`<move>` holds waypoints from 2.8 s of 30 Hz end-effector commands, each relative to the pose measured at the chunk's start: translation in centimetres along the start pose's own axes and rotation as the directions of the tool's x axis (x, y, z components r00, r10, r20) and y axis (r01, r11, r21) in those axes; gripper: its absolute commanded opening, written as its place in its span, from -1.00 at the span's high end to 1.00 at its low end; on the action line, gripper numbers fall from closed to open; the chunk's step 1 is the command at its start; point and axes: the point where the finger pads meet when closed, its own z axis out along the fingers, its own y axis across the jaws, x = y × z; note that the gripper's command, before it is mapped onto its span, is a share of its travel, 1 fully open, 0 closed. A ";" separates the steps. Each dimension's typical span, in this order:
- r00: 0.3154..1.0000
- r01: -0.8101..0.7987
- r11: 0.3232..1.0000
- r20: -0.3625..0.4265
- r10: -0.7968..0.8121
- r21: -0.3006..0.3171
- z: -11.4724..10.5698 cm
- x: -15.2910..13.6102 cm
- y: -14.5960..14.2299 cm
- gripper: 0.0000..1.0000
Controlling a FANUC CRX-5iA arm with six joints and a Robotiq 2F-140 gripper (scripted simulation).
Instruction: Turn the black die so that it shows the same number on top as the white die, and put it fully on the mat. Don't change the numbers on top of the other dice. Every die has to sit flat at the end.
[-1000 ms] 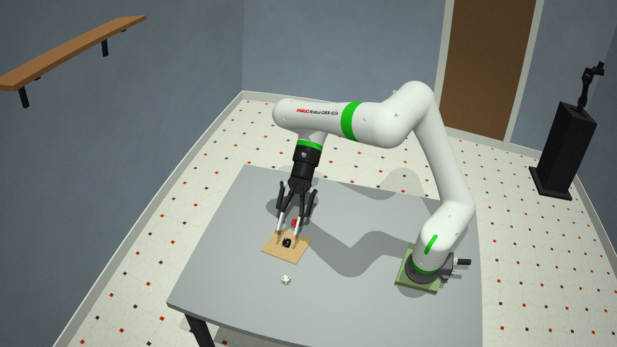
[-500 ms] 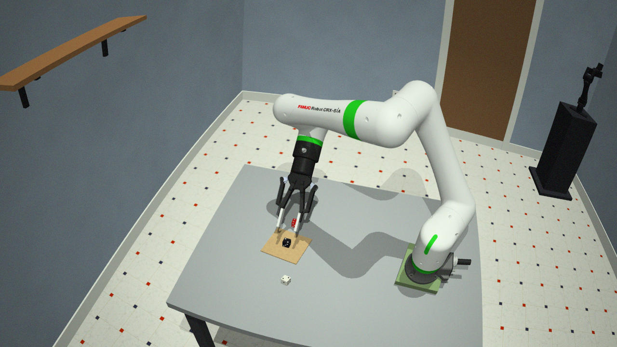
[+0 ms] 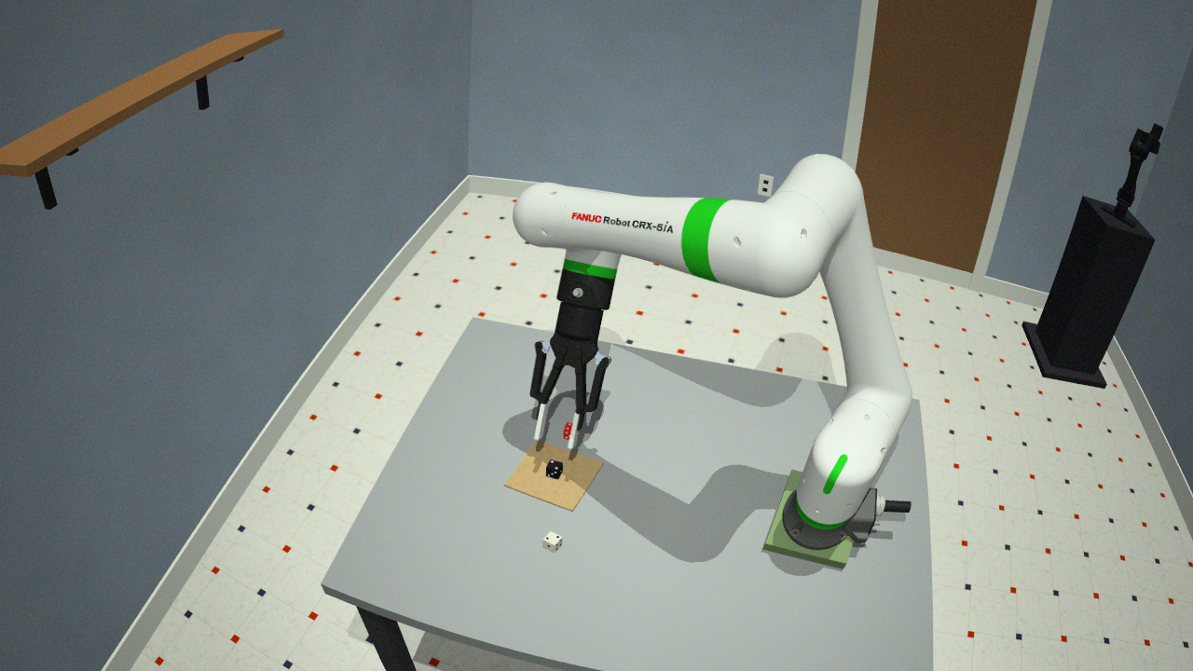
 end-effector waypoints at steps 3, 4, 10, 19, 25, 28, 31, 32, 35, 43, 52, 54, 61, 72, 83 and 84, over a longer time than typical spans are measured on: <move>0.998 -0.006 1.000 -0.055 0.005 -0.004 0.1 -0.2 0.1 0.27; 0.997 -0.008 1.000 -0.079 0.007 -0.006 0.2 -0.3 0.2 0.27; 0.978 -0.009 1.000 -0.207 0.008 -0.007 0.3 -0.4 0.2 0.27; 0.956 -0.005 1.000 -0.294 0.004 -0.002 0.2 -1.0 0.1 0.27; 0.919 -0.014 1.000 -0.394 0.009 -0.010 0.4 -1.0 0.3 0.27; 0.878 -0.009 1.000 -0.479 0.006 -0.005 0.4 -1.2 0.2 0.27; 0.855 -0.002 1.000 -0.518 0.002 0.001 0.4 -1.6 0.0 0.27; 0.855 -0.002 1.000 -0.518 0.002 0.001 0.4 -1.8 0.0 0.27; 0.855 -0.002 1.000 -0.518 0.002 0.001 0.5 -1.8 0.0 -1.00; 0.855 -0.002 1.000 -0.518 0.002 0.001 0.5 -1.8 0.0 -1.00; 0.855 -0.002 1.000 -0.518 0.002 0.001 0.4 -1.8 0.0 -1.00; 0.855 -0.002 1.000 -0.518 0.002 0.001 0.3 -1.9 0.0 -1.00; 0.855 -0.002 1.000 -0.518 0.002 0.001 -0.7 -2.5 0.0 -1.00; 0.855 -0.002 1.000 -0.518 0.002 0.001 -5.1 -5.2 0.0 -1.00; 0.855 -0.002 1.000 -0.518 0.002 0.001 -6.6 -6.0 0.0 -1.00; 0.855 -0.002 1.000 -0.518 0.002 0.001 -6.6 -6.0 0.0 -1.00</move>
